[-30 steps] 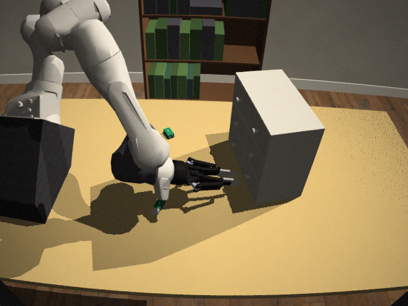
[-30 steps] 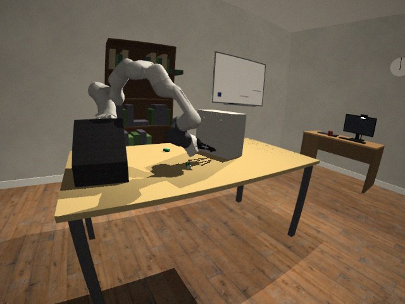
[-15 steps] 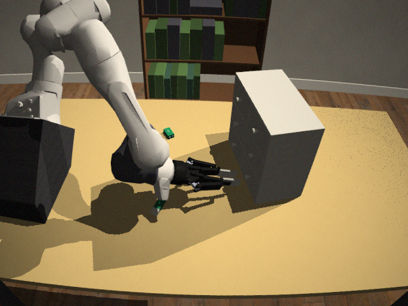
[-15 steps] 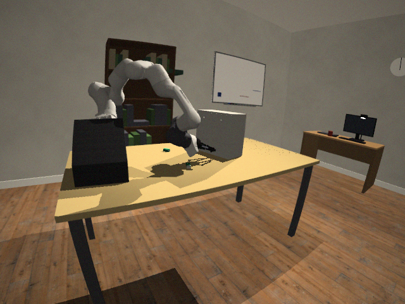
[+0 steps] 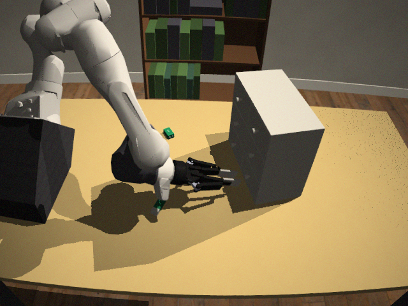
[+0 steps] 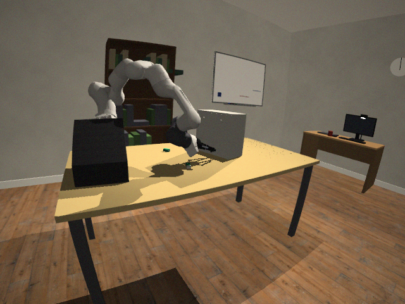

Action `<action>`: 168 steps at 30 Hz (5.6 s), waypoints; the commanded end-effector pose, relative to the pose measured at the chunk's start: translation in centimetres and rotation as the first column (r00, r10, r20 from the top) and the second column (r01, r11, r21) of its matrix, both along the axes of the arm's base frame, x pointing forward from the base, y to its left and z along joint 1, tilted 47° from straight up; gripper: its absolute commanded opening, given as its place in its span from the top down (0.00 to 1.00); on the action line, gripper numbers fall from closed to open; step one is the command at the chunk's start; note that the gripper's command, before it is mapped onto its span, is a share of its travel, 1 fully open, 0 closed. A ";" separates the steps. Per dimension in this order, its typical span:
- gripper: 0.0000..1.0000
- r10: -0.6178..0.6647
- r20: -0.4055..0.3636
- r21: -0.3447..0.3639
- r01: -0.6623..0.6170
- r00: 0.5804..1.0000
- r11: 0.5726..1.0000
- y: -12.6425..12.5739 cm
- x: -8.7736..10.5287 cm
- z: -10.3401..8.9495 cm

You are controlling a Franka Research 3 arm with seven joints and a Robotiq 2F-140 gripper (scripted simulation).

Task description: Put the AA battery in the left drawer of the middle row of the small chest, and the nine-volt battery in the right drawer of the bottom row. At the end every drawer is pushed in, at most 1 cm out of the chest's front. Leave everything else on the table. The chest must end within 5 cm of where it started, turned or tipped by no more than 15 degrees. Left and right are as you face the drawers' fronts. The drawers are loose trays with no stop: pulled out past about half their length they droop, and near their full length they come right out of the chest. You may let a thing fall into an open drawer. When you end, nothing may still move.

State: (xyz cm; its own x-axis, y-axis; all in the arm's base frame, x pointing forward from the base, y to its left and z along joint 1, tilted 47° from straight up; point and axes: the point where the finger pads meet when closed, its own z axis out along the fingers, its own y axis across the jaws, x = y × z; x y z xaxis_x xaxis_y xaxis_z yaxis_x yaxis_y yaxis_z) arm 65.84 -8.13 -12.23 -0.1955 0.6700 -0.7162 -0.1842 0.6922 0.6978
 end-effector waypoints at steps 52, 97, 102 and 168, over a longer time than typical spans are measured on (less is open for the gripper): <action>0.80 -0.001 -0.001 -0.003 0.001 1.000 1.000 0.1 3.3 0.7; 0.92 -0.001 -0.001 -0.003 0.001 1.000 1.000 0.1 2.8 0.6; 0.92 -0.001 -0.001 -0.003 0.001 1.000 1.000 0.1 2.4 0.5; 0.92 -0.001 -0.001 -0.003 0.001 1.000 1.000 -0.1 -3.1 -0.9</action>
